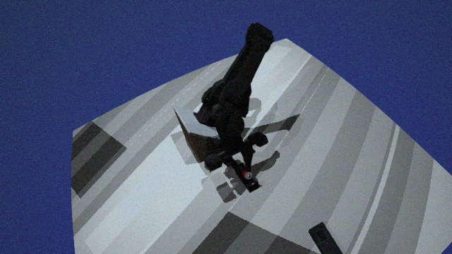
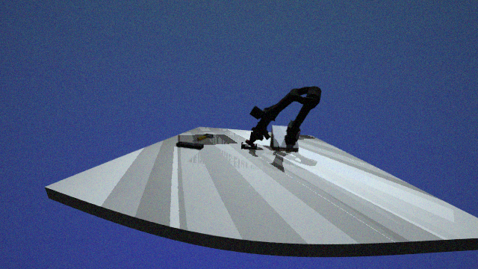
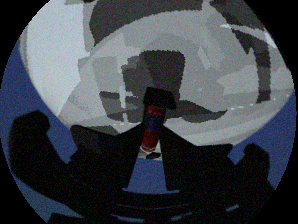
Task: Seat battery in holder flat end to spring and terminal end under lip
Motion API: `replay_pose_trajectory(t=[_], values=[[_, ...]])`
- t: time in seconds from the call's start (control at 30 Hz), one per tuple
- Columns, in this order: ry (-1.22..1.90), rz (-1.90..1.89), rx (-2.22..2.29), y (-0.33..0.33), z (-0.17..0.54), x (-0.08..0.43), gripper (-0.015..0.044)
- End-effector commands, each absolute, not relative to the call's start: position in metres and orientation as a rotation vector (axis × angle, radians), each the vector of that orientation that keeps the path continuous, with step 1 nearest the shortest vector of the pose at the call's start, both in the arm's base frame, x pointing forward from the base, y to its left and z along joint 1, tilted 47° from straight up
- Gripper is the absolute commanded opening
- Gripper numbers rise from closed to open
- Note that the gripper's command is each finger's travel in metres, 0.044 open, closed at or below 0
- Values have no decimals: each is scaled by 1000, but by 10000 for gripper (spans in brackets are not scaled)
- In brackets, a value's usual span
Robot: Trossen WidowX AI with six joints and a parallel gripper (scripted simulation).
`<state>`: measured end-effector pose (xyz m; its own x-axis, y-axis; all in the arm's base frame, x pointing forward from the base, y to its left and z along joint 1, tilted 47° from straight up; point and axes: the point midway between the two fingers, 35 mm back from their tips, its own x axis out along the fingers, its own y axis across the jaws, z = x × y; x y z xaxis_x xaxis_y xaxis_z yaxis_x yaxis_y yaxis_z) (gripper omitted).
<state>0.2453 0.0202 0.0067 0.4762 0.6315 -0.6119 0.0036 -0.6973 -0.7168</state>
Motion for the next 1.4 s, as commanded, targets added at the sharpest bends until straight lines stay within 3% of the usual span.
replay_pose_trajectory(t=[0.0, 1.37], values=[[-522, 1246, -2056, 22, 5, 241, 76], [-576, 1425, -1976, 23, 0, 249, 76]])
